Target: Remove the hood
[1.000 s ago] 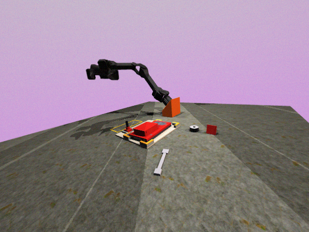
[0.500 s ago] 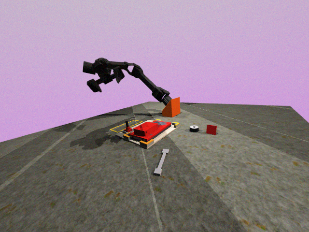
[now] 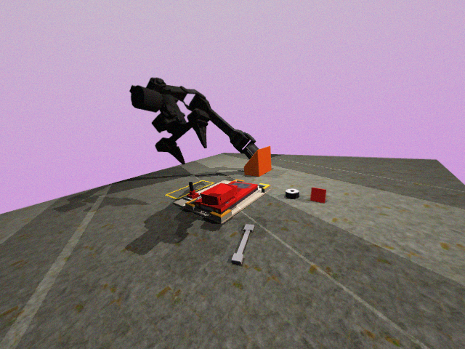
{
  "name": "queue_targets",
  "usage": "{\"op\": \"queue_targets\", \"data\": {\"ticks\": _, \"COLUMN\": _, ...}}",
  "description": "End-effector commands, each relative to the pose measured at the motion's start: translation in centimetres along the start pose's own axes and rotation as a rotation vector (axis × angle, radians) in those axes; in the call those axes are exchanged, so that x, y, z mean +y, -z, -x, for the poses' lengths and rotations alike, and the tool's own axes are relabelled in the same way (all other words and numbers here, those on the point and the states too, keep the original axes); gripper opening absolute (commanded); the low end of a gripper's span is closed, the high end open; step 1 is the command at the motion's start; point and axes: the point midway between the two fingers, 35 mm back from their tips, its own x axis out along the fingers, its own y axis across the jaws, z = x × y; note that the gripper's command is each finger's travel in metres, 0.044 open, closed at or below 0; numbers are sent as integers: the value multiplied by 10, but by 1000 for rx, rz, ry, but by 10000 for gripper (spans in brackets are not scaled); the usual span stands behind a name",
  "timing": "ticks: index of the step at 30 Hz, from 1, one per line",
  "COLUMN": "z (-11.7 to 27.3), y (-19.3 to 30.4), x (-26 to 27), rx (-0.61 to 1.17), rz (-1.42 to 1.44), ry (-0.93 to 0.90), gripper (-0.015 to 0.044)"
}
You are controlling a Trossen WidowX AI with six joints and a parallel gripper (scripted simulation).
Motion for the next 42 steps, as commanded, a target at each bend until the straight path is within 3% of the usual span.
{"op": "queue_targets", "data": {"ticks": 1, "z": -52, "y": 7, "x": 35, "rx": 140, "rz": -208, "ry": 304, "gripper": 440}}
{"op": "queue_targets", "data": {"ticks": 8, "z": -80, "y": 6, "x": 55, "rx": 123, "rz": -313, "ry": 528, "gripper": 440}}
{"op": "queue_targets", "data": {"ticks": 42, "z": -92, "y": 8, "x": 46, "rx": 123, "rz": -313, "ry": 528, "gripper": 440}}
